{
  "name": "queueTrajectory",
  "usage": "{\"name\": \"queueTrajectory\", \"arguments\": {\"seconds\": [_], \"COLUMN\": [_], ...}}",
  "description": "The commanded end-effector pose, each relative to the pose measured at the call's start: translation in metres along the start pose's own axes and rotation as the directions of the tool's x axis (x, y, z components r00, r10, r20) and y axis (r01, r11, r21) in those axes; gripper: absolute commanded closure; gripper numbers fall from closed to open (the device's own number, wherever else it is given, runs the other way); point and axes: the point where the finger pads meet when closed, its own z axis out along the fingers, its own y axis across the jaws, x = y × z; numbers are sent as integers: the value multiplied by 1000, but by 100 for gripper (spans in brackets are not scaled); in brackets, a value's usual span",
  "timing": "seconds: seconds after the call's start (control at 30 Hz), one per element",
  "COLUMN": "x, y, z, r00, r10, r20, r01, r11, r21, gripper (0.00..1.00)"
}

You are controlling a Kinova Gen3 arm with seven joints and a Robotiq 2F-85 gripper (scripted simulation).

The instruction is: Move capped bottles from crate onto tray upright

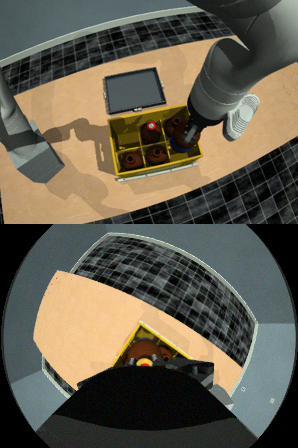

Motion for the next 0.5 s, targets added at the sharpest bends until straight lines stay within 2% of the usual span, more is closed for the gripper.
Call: {"name": "queueTrajectory", "arguments": {"seconds": [0.0, 0.47], "x": [-7, -41], "y": [4, 5], "z": [-2, 0], "r00": [1000, 1000], "r10": [-1, -2], "r20": [-5, -1], "r01": [1, 2], "r11": [1000, 1000], "r21": [-6, -3], "gripper": [100, 100]}}
